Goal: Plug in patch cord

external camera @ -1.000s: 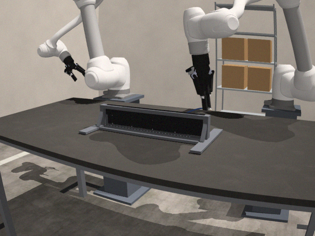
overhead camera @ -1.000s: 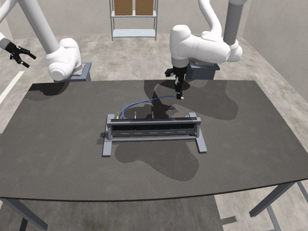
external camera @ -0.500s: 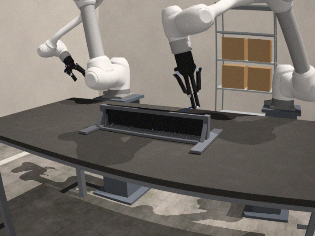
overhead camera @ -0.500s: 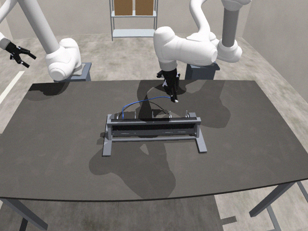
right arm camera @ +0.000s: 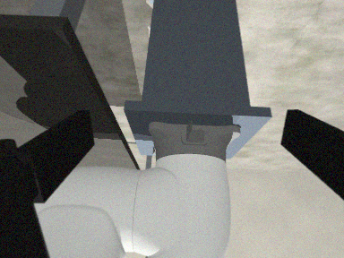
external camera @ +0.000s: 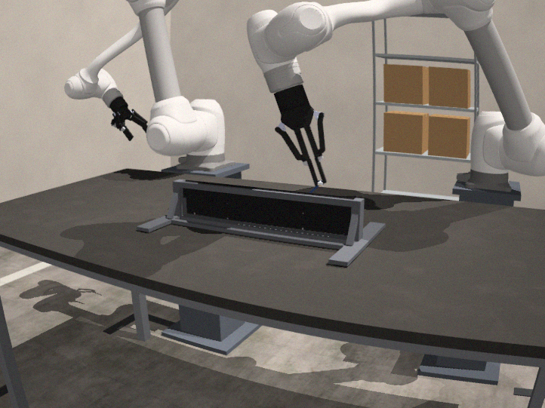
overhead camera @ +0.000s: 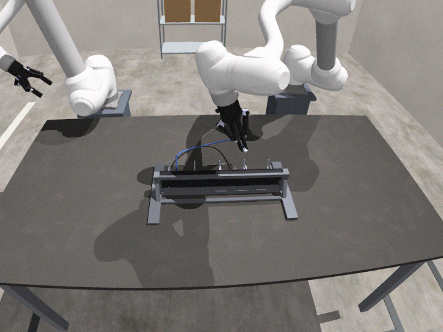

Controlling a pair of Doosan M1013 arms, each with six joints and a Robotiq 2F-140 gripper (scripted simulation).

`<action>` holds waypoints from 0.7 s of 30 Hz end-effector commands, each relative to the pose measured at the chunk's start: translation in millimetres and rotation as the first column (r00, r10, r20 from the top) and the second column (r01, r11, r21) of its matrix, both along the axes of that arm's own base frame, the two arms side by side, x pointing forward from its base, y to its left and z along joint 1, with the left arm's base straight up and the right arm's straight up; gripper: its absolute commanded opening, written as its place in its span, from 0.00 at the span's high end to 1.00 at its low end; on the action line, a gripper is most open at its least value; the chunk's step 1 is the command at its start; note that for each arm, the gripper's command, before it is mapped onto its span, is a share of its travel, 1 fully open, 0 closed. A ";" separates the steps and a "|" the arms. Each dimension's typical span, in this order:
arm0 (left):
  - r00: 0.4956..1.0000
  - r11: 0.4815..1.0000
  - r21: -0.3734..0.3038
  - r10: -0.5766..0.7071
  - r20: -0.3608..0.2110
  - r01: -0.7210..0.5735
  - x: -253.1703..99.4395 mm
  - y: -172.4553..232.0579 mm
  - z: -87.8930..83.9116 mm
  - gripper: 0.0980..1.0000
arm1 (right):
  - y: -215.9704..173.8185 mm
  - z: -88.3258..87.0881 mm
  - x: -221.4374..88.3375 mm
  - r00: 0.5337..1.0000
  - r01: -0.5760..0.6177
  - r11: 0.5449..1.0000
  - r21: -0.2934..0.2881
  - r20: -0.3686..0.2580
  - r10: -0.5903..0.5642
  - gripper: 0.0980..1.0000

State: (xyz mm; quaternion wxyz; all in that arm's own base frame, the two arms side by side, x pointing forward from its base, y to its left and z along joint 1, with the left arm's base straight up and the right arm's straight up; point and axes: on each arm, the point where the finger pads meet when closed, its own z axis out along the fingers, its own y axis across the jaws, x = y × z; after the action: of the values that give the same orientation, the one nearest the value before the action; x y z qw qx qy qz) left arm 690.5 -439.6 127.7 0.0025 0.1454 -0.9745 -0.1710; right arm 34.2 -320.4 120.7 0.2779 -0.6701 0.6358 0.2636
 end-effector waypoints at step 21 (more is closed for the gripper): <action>0.961 0.961 0.051 -0.269 -0.066 0.273 27.7 -31.2 8.9 1.00 | -0.2 0.3 0.1 1.000 0.000 1.000 -0.001 0.000 0.000 0.00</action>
State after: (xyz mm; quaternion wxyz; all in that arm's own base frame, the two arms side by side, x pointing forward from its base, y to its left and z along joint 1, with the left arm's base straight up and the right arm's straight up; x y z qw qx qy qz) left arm 716.4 -469.0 134.7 0.0039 0.0128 -0.9793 -0.2019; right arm 34.2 -320.4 120.7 0.2779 -0.6701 0.6358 0.2636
